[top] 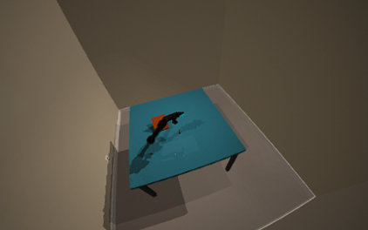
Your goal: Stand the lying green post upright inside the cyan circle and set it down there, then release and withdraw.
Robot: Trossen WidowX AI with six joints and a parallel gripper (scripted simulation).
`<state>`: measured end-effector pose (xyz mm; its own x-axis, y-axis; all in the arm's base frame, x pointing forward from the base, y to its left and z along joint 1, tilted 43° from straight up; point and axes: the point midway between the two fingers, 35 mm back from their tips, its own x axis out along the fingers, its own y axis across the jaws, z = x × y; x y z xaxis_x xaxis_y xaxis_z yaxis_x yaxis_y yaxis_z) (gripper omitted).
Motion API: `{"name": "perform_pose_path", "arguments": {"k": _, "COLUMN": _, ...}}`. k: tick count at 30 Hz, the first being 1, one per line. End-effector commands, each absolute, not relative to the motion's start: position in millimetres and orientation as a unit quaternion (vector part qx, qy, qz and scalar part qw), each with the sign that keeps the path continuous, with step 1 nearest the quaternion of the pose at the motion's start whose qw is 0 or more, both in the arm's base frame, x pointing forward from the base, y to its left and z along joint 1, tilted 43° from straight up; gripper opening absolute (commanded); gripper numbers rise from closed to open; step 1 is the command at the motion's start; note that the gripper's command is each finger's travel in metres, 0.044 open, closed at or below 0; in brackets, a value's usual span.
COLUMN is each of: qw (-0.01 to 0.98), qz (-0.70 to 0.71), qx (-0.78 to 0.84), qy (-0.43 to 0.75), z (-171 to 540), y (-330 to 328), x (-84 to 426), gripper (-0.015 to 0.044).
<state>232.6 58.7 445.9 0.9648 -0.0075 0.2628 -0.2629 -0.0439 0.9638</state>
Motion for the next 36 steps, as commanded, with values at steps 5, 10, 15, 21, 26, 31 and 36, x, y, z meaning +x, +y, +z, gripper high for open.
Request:
{"name": "perform_pose_path", "arguments": {"k": 5, "qw": 0.787, "qz": 0.023, "qx": 0.614, "qy": -0.048, "z": 413.0, "y": 65.9, "x": 256.8, "gripper": 0.0269}}
{"name": "perform_pose_path", "arguments": {"k": 10, "qw": 0.895, "qz": -0.062, "qx": 0.44, "qy": 0.04, "z": 362.9, "y": 68.1, "x": 282.3, "gripper": 0.0233}}
{"name": "perform_pose_path", "arguments": {"k": 15, "qw": 0.95, "qz": -0.121, "qx": 0.246, "qy": 0.149, "z": 312.8, "y": 61.9, "x": 296.2, "gripper": 0.0233}}
{"name": "perform_pose_path", "arguments": {"k": 21, "qw": 0.943, "qz": -0.152, "qx": 0.007, "qy": 0.295, "z": 257.8, "y": 46.0, "x": 298.0, "gripper": 0.0233}}
{"name": "perform_pose_path", "arguments": {"k": 26, "qw": 0.878, "qz": -0.138, "qx": -0.18, "qy": 0.421, "z": 220.0, "y": 28.2, "x": 288.6, "gripper": 0.0233}}
{"name": "perform_pose_path", "arguments": {"k": 31, "qw": 0.765, "qz": -0.09, "qx": -0.341, "qy": 0.539, "z": 192.0, "y": 8.7, "x": 272.0, "gripper": 0.0233}}
{"name": "perform_pose_path", "arguments": {"k": 36, "qw": 0.612, "qz": -0.008, "qx": -0.464, "qy": 0.64, "z": 175.1, "y": -10.6, "x": 251.3, "gripper": 0.0233}}
